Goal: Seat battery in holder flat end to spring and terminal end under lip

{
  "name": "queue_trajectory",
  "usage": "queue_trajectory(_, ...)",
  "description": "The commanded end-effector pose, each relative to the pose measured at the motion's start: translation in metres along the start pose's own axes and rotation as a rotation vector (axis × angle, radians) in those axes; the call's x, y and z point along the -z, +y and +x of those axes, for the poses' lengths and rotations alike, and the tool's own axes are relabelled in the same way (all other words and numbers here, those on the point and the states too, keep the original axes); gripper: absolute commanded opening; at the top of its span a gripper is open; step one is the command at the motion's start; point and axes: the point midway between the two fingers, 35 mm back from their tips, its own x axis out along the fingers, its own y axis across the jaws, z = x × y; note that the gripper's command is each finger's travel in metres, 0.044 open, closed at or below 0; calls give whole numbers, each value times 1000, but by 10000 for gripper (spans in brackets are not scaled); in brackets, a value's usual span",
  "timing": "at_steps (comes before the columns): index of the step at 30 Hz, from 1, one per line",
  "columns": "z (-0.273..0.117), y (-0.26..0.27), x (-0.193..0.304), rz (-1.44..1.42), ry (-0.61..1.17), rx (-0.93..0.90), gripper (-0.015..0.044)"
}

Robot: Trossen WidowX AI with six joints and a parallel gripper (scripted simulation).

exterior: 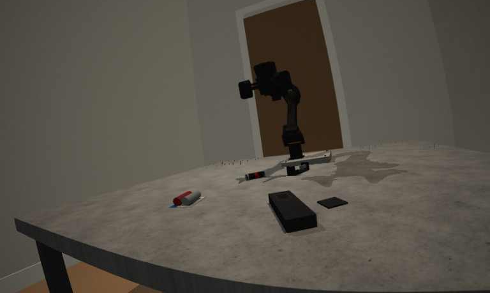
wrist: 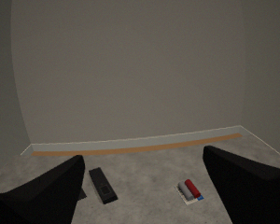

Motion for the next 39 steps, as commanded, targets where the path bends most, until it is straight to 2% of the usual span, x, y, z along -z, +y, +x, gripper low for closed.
queue_trajectory(1, 2, -1, 2, 6, 14, 2, 374)
queue_trajectory(7, 35, -25, 78, 202, 454, 113, 223)
queue_trajectory(12, 35, -47, 148, 390, 851, 281, 223)
queue_trajectory(19, -1, -71, 219, 618, 1369, 600, 223)
queue_trajectory(21, -6, -72, 224, 637, 1417, 636, 223)
queue_trajectory(39, -4, -73, 243, 637, 1417, 636, 223)
